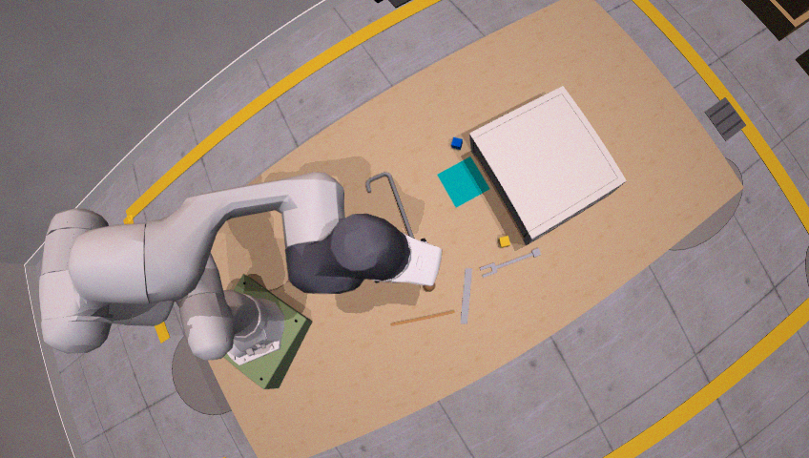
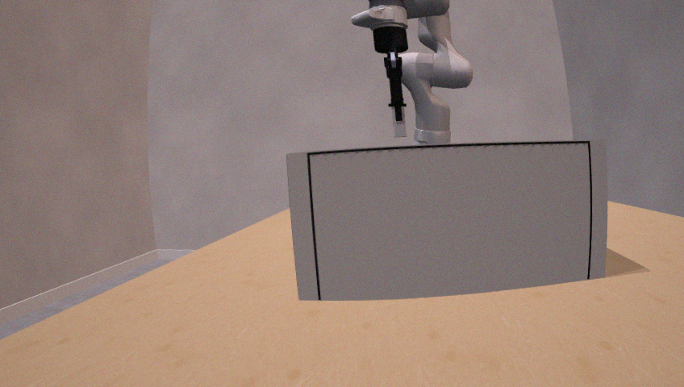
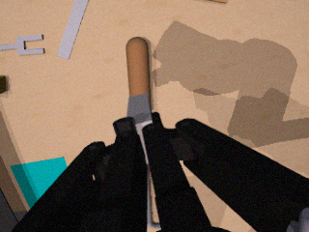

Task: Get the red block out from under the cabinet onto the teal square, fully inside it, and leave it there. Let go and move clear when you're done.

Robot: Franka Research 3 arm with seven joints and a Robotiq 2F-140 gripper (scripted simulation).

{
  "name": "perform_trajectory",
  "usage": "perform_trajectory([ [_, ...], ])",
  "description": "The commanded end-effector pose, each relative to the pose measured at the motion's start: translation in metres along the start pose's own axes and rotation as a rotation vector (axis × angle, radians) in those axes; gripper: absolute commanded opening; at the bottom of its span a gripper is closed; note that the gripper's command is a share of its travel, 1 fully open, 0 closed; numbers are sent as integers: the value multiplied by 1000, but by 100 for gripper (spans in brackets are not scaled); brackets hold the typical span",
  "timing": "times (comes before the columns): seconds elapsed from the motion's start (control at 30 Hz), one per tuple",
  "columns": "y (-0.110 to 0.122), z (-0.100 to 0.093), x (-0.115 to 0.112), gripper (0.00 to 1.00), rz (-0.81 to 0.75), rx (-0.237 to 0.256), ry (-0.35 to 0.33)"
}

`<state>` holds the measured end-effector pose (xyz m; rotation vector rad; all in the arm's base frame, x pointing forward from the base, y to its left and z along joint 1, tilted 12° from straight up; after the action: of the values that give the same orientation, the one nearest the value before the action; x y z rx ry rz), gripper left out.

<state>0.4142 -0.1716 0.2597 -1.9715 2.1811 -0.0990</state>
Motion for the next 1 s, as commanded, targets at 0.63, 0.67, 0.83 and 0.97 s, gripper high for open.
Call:
perform_trajectory([
  [0.63,0,0,0,0,23,3,-1],
  [0.67,0,0,0,0,47,3,-1],
  [0.83,0,1,1,0,150,2,-1],
  [0.97,0,1,1,0,187,2,-1],
])
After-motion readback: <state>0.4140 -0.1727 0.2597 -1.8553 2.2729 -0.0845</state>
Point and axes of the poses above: the point where the finger pads meet when closed, its own z axis out along the fingers, its own y axis across the jaws, x = y × z, the point moved 6 cm from there along -z, back along the fingers, and after that the axes turned 1 degree about -z, right-handed, at the moved point
